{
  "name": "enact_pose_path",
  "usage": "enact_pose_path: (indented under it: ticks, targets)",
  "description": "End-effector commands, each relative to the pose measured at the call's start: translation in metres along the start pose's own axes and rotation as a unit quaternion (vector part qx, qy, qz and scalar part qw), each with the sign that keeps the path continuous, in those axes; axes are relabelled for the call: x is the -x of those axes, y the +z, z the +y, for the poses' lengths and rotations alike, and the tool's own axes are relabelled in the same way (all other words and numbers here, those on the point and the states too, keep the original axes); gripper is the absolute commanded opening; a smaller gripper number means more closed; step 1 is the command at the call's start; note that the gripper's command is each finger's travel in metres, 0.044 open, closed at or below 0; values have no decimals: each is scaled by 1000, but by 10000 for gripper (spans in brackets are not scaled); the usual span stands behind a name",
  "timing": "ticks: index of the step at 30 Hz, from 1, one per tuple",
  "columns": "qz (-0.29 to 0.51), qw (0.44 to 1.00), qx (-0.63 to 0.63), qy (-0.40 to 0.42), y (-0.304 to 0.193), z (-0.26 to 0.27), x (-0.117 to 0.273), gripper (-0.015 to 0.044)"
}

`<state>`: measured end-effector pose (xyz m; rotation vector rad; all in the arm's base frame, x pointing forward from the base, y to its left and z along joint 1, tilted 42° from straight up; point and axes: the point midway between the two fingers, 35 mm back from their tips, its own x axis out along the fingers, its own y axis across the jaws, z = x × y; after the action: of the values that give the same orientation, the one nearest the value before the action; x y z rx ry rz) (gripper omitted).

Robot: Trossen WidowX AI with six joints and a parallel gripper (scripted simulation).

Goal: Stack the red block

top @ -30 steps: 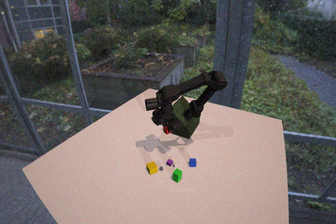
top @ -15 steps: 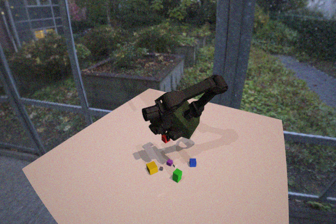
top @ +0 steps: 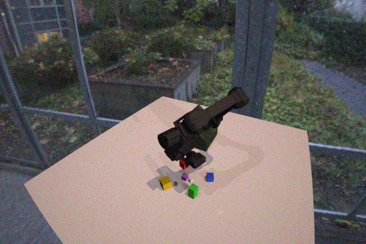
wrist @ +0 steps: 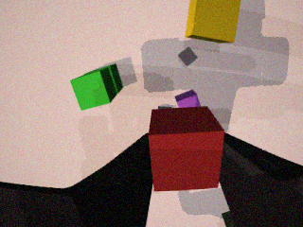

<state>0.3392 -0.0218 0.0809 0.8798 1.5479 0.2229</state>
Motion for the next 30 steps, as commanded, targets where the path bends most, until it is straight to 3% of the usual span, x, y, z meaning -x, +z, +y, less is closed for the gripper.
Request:
enact_pose_path:
  ticks: [1, 10, 30]
  targets:
    - [0, 1000, -3, 6, 7, 23, -1, 0]
    - [5, 1000, -5, 16, 15, 73, -5, 0]
    - [6, 1000, -5, 17, 15, 78, -60, 0]
